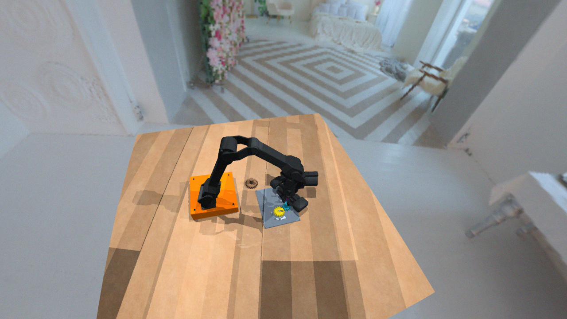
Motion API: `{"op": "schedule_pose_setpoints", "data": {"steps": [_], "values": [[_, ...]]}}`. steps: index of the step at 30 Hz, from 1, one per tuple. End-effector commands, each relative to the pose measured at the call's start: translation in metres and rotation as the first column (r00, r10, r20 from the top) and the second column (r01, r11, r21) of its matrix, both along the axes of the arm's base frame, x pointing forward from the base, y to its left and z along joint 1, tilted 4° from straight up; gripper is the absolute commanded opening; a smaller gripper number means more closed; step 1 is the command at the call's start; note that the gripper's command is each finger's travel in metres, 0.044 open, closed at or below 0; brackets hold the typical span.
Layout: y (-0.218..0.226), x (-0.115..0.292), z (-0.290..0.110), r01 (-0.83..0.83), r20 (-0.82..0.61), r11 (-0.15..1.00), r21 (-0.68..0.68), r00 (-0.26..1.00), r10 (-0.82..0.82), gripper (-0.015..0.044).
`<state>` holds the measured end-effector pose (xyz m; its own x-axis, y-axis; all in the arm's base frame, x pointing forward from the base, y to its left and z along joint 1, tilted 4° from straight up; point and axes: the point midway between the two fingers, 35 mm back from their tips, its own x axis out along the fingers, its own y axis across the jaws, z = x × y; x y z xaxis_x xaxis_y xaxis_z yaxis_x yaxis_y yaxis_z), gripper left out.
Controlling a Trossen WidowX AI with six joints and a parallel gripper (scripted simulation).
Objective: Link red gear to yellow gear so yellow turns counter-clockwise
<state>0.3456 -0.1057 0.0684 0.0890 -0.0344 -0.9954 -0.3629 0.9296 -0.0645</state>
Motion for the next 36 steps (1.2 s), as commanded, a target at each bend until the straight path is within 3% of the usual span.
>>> {"op": "schedule_pose_setpoints", "data": {"steps": [1,6,7,11,18,36], "values": [[0.000,0.001,0.021,0.007,0.010,1.000,-0.003,1.000,-0.007,0.0140],[0.001,-0.002,0.039,0.007,0.010,1.000,-0.003,1.000,-0.007,0.0140],[0.001,-0.001,0.034,0.004,0.012,1.000,-0.003,1.000,-0.004,0.0166],[0.003,-0.009,0.078,0.003,0.011,1.000,-0.003,1.000,-0.003,0.0271],[0.004,-0.010,0.080,0.003,0.011,1.000,-0.003,1.000,-0.003,0.0440],[0.004,-0.010,0.080,0.003,0.011,1.000,-0.003,1.000,-0.003,0.0440]]}}
